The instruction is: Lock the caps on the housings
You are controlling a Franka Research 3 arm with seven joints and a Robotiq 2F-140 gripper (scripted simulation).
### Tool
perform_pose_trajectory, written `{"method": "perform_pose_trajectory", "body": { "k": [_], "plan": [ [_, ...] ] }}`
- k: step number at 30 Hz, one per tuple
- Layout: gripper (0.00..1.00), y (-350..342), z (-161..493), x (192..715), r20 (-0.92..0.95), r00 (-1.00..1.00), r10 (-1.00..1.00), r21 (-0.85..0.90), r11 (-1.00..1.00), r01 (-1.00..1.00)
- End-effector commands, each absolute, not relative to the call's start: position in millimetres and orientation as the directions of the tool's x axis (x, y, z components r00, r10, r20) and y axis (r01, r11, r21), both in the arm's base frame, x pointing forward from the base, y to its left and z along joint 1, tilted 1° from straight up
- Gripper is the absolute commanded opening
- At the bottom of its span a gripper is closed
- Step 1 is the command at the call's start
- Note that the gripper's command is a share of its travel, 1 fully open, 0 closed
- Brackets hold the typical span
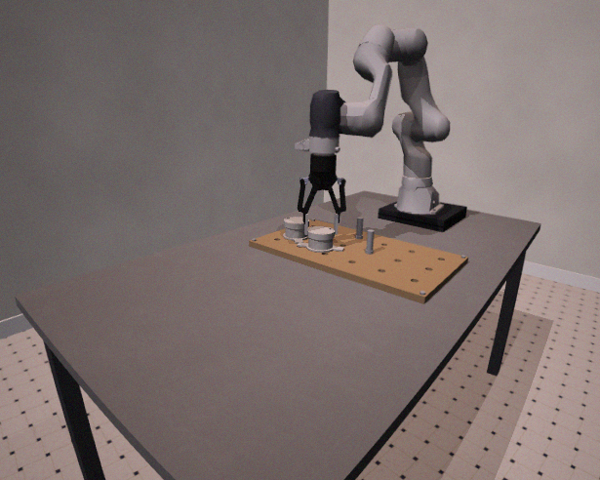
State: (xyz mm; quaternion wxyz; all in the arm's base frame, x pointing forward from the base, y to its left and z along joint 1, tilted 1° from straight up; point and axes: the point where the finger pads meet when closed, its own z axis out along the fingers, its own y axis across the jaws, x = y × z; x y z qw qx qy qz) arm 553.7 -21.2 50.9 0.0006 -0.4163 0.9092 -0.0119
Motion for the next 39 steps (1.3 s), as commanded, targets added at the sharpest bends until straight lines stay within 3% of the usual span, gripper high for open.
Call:
{"method": "perform_pose_trajectory", "body": {
  "k": [1, 39],
  "plan": [
    [0.10, -24, 50, 552, 0.011, -0.652, -0.759, -0.017, 0.651, -0.759],
    [0.10, -26, 49, 536, 0.011, -0.652, -0.759, -0.017, 0.651, -0.759]
  ]
}}
